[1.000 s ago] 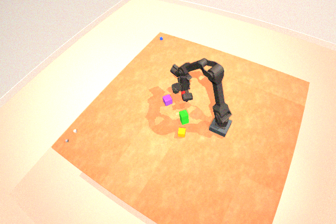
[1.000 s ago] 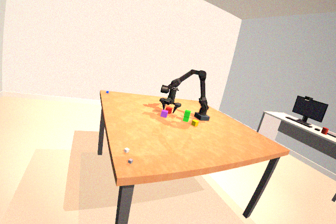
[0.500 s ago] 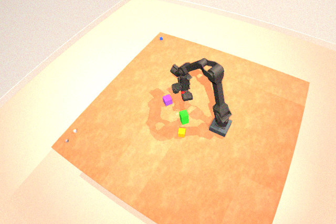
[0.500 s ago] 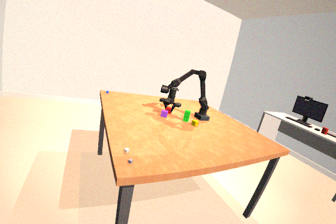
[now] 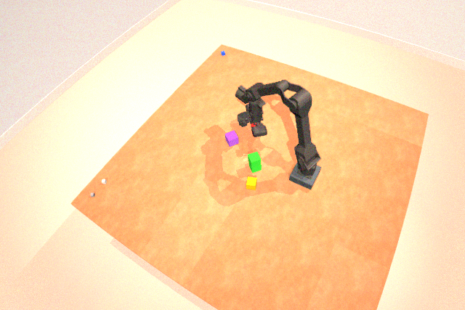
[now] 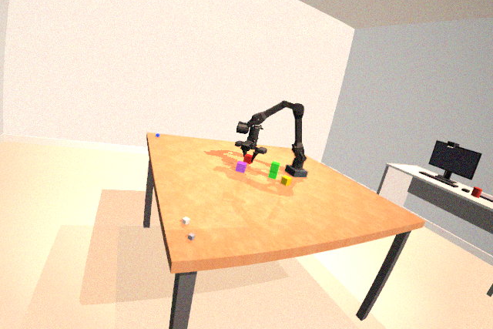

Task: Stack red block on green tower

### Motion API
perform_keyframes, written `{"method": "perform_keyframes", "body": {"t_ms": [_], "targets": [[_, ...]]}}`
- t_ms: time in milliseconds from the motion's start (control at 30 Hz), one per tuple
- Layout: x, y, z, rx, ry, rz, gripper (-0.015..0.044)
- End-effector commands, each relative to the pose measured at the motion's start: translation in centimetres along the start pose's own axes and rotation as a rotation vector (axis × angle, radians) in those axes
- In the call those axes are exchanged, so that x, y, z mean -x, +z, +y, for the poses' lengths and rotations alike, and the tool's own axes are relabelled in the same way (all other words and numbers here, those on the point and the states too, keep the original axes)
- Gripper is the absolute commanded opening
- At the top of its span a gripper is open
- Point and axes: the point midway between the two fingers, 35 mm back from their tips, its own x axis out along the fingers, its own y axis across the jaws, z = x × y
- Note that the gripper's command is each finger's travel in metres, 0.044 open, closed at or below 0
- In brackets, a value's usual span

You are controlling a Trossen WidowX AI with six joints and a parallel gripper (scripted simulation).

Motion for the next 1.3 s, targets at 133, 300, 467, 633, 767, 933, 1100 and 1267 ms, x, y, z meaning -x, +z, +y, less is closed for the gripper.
{"method": "perform_keyframes", "body": {"t_ms": [133, 300, 467, 633, 767, 933, 1100, 1267], "targets": [[4.2, 0.1, -0.1, -0.005, -0.015, -0.004, 0.0000], [6.7, 0.1, -0.1, -0.005, -0.015, -0.004, 0.0000], [9.1, 0.1, -0.1, -0.005, -0.015, -0.004, 0.0000], [9.4, 0.0, -0.1, -0.005, -0.015, -0.004, 0.0000], [9.4, 0.2, -0.1, -0.005, -0.016, -0.004, 0.0000], [9.5, 1.3, 1.6, -0.005, -0.014, -0.005, 0.0000], [9.6, 2.6, 4.2, -0.005, -0.011, -0.007, 0.0000], [9.7, 3.7, 6.8, -0.005, -0.009, -0.008, 0.0000]]}}
